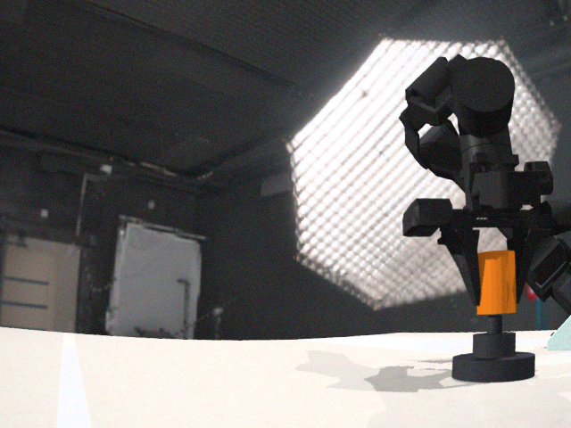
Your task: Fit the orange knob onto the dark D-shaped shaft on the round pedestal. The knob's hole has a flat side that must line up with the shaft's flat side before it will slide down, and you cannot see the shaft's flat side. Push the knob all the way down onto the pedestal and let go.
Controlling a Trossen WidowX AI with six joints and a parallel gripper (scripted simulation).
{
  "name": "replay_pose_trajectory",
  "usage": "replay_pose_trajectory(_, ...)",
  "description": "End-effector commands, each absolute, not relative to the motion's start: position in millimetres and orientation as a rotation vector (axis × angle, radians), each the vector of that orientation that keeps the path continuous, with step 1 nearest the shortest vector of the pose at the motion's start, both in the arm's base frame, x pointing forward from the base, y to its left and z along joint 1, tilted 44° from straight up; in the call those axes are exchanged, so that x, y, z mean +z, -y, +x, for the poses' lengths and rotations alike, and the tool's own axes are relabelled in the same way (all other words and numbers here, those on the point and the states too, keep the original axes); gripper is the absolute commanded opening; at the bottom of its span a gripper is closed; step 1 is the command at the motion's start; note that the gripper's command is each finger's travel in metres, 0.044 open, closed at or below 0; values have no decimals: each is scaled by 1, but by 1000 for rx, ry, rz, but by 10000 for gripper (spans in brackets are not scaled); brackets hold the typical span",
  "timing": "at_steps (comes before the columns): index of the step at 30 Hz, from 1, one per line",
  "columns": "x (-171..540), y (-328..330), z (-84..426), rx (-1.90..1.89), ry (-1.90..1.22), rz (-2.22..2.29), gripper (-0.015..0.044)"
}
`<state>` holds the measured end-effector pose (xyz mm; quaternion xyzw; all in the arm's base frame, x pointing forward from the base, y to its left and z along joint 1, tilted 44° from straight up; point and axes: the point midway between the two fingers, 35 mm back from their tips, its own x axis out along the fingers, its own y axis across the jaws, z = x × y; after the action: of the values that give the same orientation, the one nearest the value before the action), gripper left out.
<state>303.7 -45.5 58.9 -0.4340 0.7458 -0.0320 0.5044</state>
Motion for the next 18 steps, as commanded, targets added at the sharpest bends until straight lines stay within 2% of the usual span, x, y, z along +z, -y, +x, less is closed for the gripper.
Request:
replay_pose_trajectory(1, 60, 43, 305, 13, -1813, -1115, 0)
replay_pose_trajectory(18, 57, 47, 308, 91, -1827, -1174, 0)
